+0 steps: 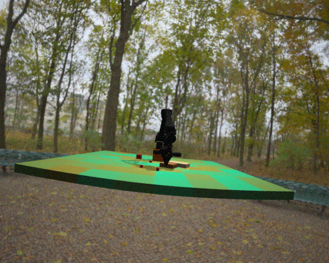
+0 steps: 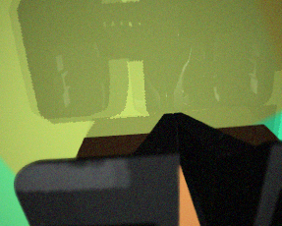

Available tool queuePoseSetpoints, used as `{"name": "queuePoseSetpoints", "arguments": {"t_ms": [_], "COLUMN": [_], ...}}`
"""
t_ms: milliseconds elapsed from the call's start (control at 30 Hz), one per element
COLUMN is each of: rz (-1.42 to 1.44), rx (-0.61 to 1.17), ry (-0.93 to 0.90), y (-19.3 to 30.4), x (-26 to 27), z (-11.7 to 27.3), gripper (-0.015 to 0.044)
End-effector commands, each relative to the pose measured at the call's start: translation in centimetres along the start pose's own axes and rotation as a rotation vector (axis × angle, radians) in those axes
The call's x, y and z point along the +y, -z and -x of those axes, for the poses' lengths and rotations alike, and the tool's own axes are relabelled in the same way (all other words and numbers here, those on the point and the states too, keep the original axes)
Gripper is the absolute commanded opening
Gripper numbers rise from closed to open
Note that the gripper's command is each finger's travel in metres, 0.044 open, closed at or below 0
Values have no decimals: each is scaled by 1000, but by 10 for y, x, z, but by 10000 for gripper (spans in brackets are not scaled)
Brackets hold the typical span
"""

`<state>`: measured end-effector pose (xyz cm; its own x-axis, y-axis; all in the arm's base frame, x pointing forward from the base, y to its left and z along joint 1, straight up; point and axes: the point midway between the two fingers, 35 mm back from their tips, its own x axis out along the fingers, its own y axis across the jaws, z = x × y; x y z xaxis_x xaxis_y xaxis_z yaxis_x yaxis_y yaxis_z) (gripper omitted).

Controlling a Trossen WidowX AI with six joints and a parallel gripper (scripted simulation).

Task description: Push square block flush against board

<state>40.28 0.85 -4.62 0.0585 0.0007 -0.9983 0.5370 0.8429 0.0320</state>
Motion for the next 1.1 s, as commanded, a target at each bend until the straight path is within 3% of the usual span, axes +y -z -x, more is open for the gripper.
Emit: {"name": "queuePoseSetpoints", "arguments": {"t_ms": [0, 1067], "rz": [-2, -2], "rx": [24, 21], "ry": [10, 10], "y": [11, -23], "x": [-3, 0], "z": [-6, -6], "gripper": [0, 0]}}
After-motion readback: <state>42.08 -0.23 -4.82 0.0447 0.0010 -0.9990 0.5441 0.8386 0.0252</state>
